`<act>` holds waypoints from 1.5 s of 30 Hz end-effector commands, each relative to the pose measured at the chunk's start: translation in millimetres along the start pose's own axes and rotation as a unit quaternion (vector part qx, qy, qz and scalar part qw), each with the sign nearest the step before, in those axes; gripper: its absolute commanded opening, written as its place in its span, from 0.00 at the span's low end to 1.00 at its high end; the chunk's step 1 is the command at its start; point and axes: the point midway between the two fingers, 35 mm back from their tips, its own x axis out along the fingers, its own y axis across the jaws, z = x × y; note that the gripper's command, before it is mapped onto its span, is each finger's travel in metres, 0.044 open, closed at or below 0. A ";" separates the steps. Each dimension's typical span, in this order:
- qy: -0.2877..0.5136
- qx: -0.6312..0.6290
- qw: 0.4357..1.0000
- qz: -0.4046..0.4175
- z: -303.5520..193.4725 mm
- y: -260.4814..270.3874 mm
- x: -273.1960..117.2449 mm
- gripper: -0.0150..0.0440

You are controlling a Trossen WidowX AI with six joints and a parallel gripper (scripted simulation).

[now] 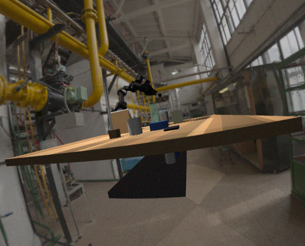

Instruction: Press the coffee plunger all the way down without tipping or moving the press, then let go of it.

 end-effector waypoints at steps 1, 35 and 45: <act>0.000 0.002 1.000 -0.002 -0.4 -1.2 5.2 1.00; -0.002 0.003 1.000 0.000 -0.4 0.0 32.2 0.47; -0.002 0.003 1.000 0.000 -3.3 -0.7 34.9 0.47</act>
